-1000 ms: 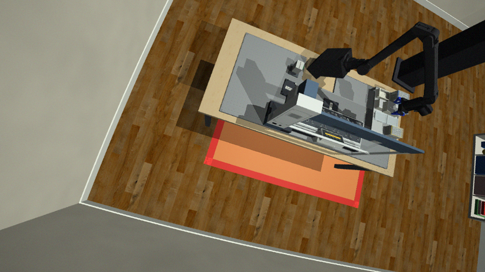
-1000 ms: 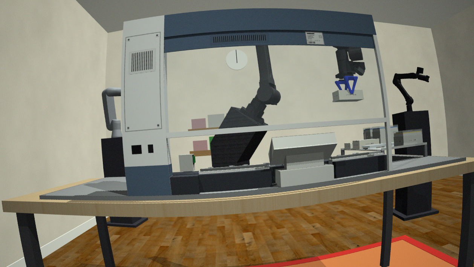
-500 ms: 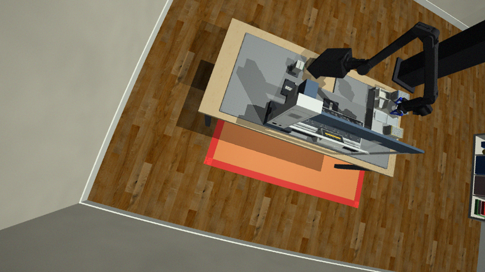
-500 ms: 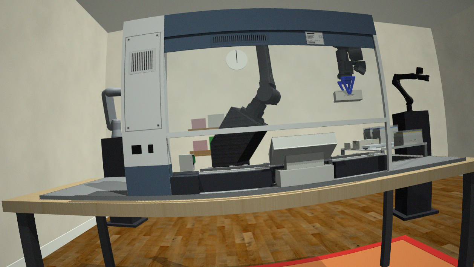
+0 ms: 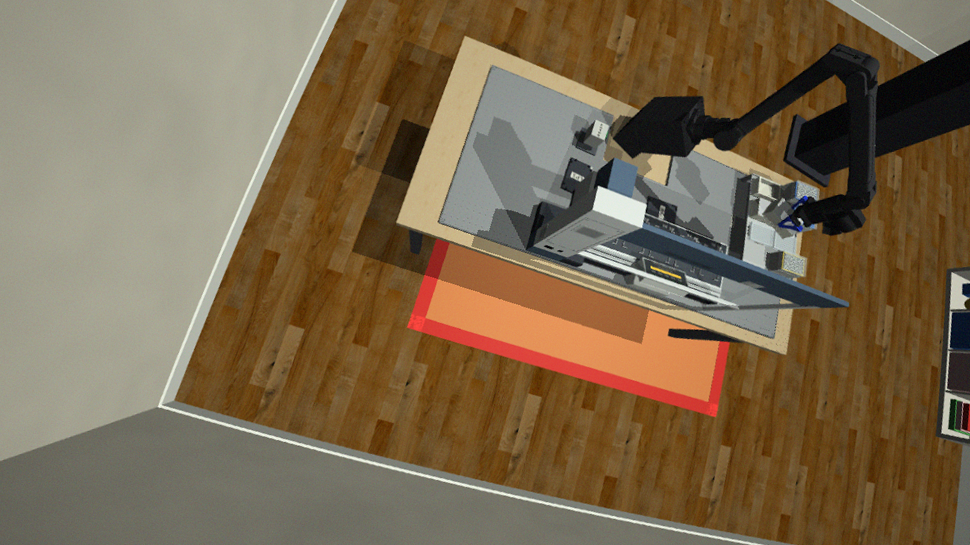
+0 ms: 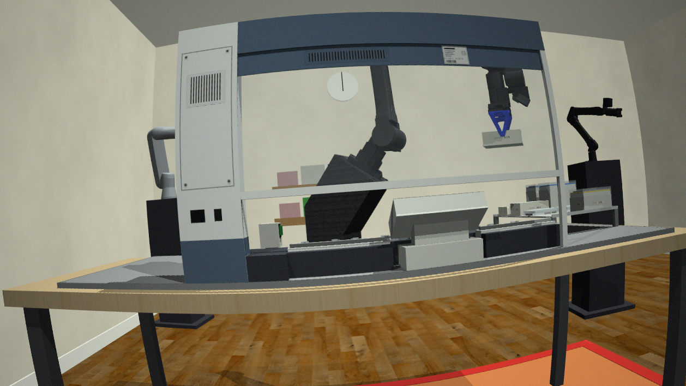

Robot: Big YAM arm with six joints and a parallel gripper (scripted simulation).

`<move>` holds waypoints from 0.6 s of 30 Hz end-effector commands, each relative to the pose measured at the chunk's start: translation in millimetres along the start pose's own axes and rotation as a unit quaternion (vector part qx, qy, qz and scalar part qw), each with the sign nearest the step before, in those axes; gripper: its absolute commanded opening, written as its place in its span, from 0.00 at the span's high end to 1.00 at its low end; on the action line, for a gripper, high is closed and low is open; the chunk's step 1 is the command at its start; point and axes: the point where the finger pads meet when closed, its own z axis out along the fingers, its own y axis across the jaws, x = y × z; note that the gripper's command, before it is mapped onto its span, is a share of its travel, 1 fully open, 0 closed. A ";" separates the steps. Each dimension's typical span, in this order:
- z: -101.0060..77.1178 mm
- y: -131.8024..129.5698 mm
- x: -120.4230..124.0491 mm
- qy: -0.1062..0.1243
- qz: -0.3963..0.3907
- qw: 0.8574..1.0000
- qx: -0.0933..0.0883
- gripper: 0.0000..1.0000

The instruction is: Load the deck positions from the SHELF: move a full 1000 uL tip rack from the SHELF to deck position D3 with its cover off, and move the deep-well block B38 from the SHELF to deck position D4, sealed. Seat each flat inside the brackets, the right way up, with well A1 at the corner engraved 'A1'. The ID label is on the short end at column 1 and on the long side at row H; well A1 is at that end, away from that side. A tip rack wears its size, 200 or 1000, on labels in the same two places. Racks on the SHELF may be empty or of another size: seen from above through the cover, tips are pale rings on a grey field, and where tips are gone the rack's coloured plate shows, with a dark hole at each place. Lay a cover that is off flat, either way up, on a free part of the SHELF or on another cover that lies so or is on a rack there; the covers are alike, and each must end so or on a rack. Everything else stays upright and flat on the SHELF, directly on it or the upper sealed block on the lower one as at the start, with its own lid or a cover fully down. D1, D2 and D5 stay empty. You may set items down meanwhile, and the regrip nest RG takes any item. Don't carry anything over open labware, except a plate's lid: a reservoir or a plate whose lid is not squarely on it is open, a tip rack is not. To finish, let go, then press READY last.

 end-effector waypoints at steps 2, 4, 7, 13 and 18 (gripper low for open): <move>-18.4 0.9 -15.4 -0.026 0.064 0.998 0.001 1.00; -18.4 0.9 -15.4 -0.026 0.074 0.997 0.001 1.00; -18.4 1.0 -15.4 -0.026 0.093 0.995 0.000 1.00; -18.4 1.0 -15.4 -0.026 0.134 0.991 -0.001 1.00; -18.4 0.9 -15.4 -0.026 0.174 0.984 -0.002 1.00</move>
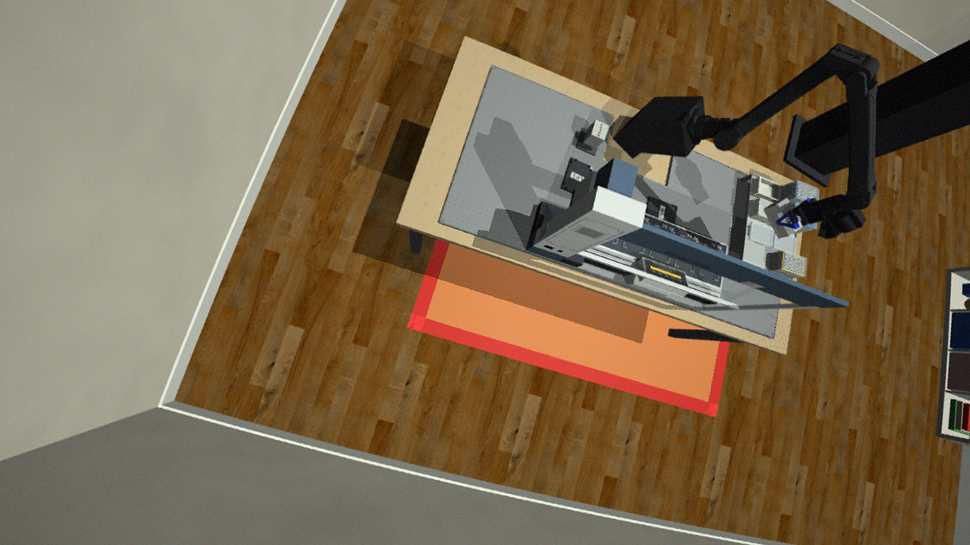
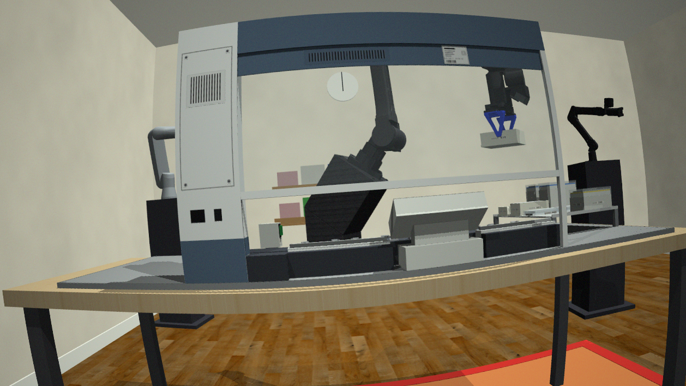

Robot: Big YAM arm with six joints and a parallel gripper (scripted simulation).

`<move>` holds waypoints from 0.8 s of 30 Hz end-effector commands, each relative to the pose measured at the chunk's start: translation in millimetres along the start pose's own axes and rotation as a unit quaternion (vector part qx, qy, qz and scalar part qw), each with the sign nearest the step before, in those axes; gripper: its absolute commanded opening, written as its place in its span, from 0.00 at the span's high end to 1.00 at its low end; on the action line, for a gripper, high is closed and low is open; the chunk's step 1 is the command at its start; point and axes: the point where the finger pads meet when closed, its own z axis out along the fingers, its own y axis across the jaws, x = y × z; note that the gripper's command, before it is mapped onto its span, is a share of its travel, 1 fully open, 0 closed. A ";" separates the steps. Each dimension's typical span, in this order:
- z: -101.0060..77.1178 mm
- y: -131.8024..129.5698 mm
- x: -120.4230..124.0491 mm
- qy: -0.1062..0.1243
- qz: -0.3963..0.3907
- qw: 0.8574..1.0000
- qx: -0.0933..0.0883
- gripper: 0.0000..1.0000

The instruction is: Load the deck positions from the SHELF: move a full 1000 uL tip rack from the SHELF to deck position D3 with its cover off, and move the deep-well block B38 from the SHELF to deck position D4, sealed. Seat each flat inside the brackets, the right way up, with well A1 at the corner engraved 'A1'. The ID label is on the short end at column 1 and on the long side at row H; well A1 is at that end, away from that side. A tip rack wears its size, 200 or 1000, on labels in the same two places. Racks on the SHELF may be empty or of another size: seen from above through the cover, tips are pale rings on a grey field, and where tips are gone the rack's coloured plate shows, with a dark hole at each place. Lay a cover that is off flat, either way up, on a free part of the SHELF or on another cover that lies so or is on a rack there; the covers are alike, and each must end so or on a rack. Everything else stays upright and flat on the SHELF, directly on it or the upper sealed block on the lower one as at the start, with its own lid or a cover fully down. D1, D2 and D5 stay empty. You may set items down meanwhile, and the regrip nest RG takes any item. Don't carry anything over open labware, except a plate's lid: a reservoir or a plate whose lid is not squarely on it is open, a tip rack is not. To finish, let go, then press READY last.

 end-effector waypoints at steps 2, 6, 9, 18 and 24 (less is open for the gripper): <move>-18.3 5.0 -14.5 -0.025 0.056 0.998 -0.006 1.00; -18.3 5.0 -14.5 -0.025 0.076 0.997 -0.006 1.00; -18.3 4.9 -14.5 -0.025 0.106 0.994 -0.007 1.00; -18.2 4.8 -14.4 -0.024 0.195 0.981 -0.009 1.00; -18.1 4.8 -14.4 -0.023 0.234 0.972 -0.009 1.00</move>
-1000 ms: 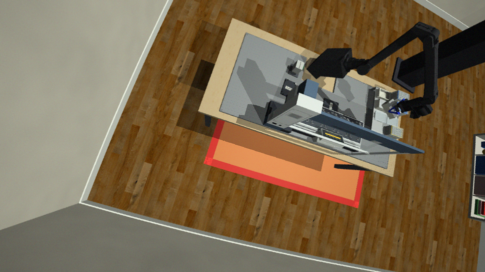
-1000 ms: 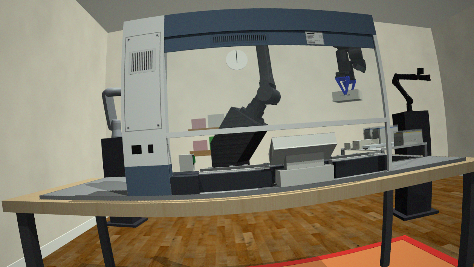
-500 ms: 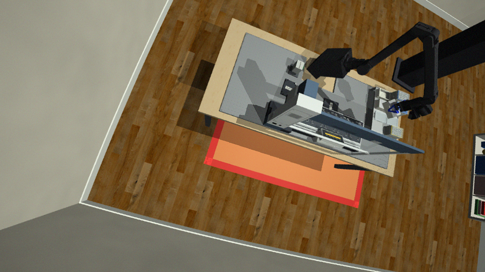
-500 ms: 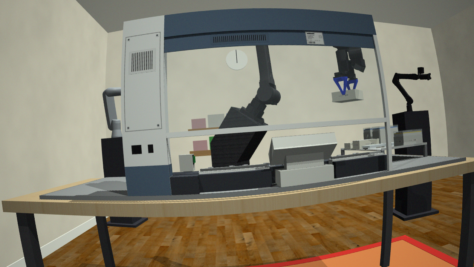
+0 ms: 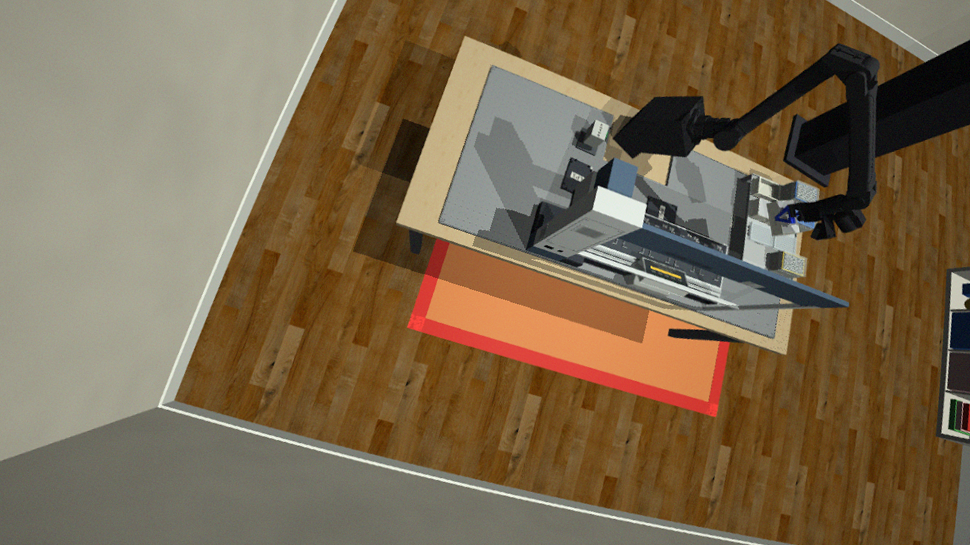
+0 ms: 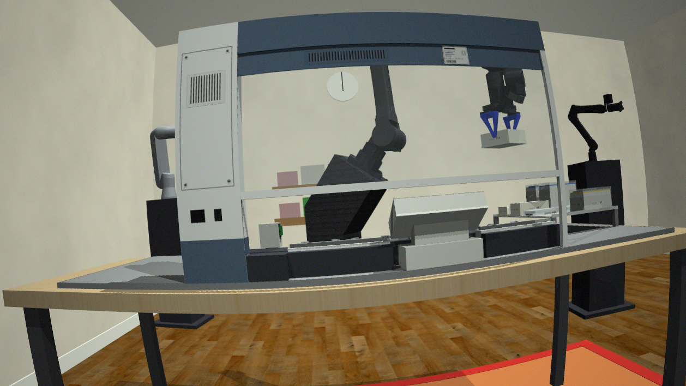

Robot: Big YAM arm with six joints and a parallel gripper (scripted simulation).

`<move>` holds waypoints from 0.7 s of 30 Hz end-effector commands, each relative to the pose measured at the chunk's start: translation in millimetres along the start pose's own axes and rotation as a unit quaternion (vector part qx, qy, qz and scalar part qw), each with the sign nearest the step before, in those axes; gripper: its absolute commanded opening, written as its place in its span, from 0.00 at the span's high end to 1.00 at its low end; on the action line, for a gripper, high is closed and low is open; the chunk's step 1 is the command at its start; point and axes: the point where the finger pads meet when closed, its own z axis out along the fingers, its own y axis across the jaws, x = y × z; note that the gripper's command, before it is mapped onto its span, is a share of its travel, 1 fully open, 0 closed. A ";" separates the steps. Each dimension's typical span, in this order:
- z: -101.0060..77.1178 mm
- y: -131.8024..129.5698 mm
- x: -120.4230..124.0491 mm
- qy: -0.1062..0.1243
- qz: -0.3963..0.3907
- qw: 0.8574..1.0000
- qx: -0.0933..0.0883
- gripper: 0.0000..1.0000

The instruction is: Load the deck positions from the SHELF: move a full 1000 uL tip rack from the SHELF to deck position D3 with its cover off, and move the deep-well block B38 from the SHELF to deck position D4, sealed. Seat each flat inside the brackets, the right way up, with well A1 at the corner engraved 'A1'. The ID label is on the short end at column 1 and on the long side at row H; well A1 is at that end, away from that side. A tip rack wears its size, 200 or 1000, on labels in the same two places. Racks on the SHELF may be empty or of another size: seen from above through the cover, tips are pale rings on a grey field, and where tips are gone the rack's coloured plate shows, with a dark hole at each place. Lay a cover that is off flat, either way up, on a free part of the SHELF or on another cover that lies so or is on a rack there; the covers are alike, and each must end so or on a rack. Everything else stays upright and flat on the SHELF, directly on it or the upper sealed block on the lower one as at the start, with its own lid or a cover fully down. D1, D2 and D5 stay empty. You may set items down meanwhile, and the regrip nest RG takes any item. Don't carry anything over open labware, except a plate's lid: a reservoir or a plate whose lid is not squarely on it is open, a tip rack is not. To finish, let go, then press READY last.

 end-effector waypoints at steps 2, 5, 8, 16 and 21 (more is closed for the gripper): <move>-18.1 9.9 -11.4 -0.021 0.057 0.998 -0.014 1.00; -18.1 9.8 -11.4 -0.020 0.087 0.996 -0.015 1.00; -18.0 9.8 -11.4 -0.020 0.117 0.993 -0.015 1.00; -17.9 9.8 -11.3 -0.019 0.176 0.984 -0.016 1.00; -16.2 8.7 -11.3 -0.018 0.193 0.981 -0.015 1.00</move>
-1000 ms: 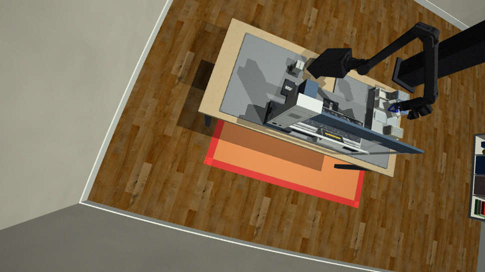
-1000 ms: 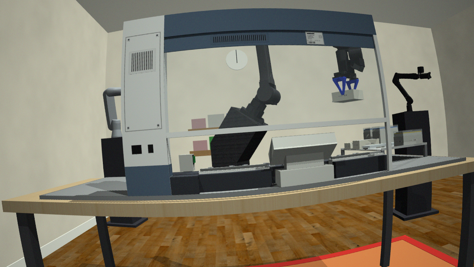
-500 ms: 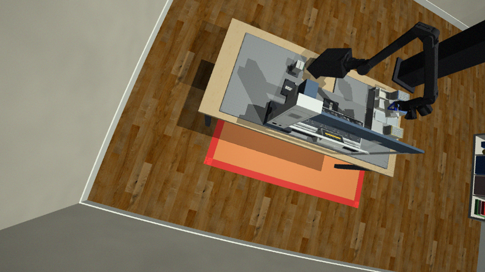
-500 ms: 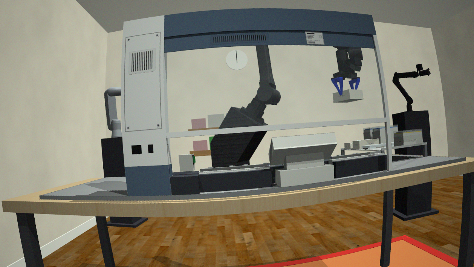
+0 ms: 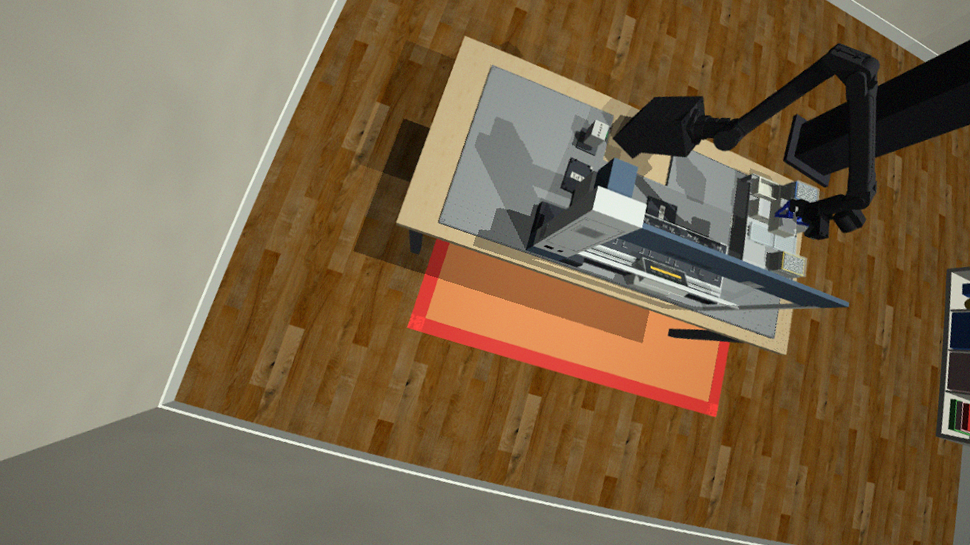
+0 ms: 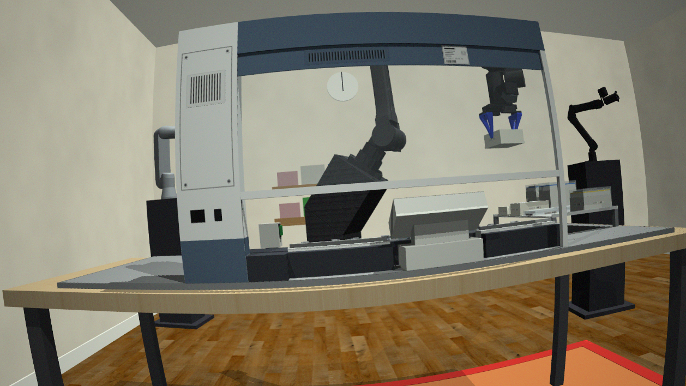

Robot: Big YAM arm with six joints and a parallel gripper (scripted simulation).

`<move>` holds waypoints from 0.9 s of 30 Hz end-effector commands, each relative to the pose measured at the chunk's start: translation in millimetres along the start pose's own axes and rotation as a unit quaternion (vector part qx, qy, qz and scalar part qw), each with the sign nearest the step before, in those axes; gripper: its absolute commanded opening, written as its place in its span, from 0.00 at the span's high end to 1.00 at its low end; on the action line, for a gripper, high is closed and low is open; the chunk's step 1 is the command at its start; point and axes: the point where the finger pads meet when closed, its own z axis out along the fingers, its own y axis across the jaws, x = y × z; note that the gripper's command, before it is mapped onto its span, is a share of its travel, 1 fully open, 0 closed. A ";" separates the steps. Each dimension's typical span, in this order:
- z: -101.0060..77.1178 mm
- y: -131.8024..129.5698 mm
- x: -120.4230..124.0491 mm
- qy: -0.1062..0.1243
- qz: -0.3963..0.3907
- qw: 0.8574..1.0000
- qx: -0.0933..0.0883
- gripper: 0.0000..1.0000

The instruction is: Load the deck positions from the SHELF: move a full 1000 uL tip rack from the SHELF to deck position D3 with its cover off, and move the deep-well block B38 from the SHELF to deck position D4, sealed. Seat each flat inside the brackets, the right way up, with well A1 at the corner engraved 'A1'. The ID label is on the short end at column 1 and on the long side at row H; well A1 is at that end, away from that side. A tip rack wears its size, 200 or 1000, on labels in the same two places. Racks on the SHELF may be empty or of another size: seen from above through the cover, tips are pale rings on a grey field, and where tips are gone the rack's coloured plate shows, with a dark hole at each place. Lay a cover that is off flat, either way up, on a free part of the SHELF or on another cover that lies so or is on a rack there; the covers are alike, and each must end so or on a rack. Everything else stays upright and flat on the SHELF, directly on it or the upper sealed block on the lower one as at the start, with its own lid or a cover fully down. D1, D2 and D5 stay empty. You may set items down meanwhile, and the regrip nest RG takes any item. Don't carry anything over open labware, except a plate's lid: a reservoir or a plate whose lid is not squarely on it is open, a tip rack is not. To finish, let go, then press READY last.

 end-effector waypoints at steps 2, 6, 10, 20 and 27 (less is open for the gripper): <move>-16.2 12.0 -7.6 -0.015 0.018 1.000 -0.018 1.00; -16.2 12.0 -7.6 -0.015 0.018 1.000 -0.018 1.00; -16.2 12.0 -7.6 -0.015 0.018 1.000 -0.018 1.00; -11.2 -48.9 -0.7 -0.013 0.017 1.000 -0.010 1.00; -10.2 -75.5 2.5 -0.010 0.018 1.000 -0.005 1.00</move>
